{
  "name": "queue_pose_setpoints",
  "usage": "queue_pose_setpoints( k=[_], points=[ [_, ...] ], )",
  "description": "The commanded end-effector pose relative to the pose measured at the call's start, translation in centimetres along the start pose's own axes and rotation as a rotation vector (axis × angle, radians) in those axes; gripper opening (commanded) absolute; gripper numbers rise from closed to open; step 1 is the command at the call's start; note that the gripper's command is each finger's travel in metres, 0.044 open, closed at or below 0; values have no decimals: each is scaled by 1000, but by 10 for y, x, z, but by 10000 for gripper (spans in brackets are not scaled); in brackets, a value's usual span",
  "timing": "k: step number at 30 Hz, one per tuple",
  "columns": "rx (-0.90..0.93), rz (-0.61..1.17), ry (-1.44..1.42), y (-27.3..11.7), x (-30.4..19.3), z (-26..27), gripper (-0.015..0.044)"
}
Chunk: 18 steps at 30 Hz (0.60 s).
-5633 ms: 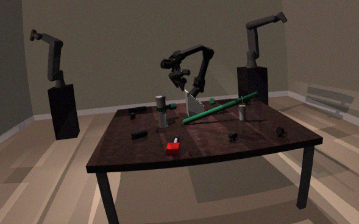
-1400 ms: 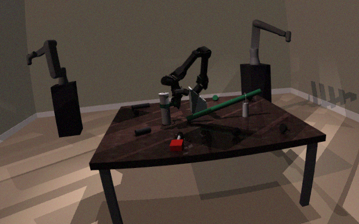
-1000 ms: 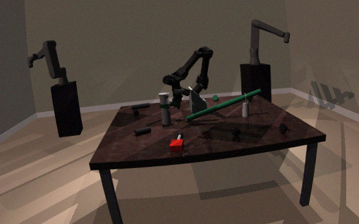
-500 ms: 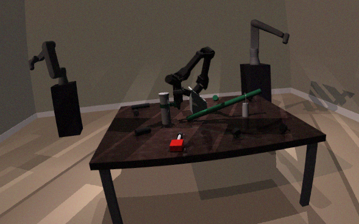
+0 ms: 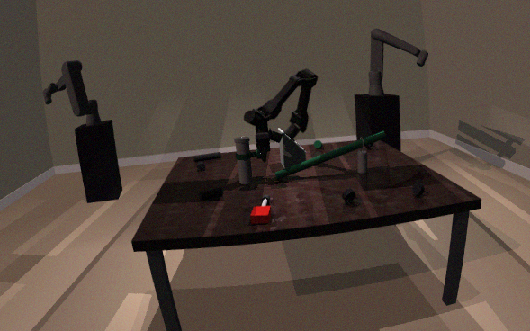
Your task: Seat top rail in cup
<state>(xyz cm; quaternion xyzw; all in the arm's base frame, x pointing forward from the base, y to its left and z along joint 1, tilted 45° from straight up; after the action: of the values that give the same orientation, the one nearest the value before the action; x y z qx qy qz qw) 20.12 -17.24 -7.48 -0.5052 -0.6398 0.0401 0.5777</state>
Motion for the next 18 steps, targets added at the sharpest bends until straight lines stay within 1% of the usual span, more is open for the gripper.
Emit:
queue_pose_setpoints(
  k=[1,10,18],
  points=[
    [1,-5,-6,0,0,1,0],
    [0,-1,-1,0,0,0,0],
    [0,-1,-1,0,0,0,210]
  ],
)
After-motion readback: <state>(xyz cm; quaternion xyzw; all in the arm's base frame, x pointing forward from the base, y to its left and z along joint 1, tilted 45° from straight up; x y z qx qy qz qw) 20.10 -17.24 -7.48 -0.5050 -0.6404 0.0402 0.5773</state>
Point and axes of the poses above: the point midway between the two fingers, 35 mm back from their tips, its own y axis out along the fingers, its own z axis across the jaws, x = y × z, the point moved 7 cm from there along -y, back along the fingers
